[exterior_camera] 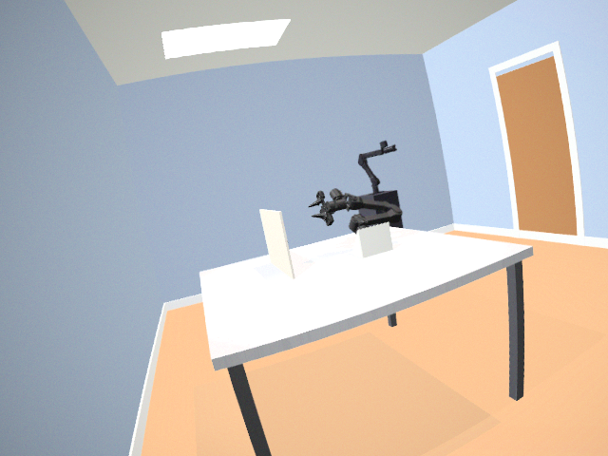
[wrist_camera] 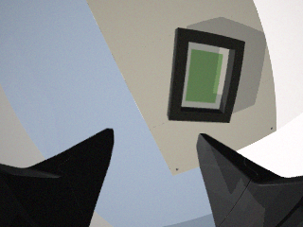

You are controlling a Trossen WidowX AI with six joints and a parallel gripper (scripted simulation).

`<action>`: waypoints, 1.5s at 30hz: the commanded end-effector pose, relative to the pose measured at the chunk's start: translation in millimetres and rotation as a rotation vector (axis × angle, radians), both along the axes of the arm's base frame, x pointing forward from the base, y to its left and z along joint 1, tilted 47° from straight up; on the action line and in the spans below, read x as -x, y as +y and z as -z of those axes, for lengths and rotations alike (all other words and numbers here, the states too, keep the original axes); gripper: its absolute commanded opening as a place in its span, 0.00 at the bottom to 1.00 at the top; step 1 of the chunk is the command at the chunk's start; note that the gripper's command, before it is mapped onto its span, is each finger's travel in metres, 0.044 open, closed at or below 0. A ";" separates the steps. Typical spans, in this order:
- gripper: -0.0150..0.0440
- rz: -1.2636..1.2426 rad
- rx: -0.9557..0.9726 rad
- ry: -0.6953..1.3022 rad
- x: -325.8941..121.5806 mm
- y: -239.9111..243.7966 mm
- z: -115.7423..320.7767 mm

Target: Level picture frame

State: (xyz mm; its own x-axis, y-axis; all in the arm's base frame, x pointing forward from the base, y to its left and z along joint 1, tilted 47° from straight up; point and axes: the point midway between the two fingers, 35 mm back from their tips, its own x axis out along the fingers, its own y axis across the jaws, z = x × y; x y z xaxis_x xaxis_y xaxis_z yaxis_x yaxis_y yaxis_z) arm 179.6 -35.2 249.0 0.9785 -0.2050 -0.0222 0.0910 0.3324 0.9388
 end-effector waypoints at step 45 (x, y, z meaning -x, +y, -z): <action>0.69 0.006 -0.003 -0.004 -61.6 -28.2 24.7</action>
State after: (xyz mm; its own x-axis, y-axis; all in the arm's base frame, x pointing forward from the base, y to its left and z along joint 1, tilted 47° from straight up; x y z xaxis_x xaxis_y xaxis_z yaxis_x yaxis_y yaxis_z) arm 218.3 -49.5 240.2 0.9767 -0.2136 -0.0186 0.0903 0.3310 0.9393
